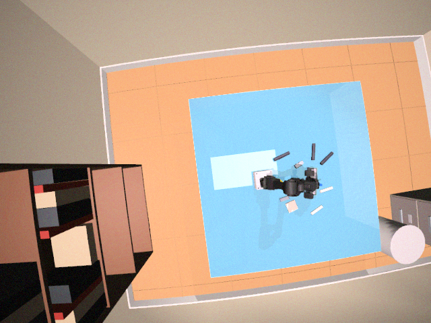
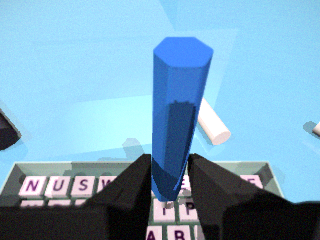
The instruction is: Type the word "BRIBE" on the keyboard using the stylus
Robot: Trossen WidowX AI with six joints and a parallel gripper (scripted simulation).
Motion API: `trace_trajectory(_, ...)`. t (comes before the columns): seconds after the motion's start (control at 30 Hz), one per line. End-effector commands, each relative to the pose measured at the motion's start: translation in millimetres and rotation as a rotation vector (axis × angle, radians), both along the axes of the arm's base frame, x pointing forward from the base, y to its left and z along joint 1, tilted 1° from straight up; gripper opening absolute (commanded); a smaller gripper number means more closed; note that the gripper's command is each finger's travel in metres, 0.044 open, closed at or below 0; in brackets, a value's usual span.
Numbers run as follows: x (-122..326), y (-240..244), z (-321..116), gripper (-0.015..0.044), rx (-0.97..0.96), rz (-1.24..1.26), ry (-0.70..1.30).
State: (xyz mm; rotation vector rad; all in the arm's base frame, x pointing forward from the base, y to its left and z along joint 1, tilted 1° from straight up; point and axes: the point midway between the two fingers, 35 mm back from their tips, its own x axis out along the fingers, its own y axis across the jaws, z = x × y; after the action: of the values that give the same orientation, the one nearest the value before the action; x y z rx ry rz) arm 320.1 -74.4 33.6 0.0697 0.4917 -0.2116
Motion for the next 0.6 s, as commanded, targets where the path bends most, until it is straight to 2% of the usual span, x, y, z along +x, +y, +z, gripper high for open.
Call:
trace_trajectory(0.0, -0.5, -0.3, -2.7, 0.0081, 0.005, -0.006, 0.002)
trace_trajectory(0.57, -0.5, -0.3, -7.1, 0.0081, 0.005, -0.006, 0.002)
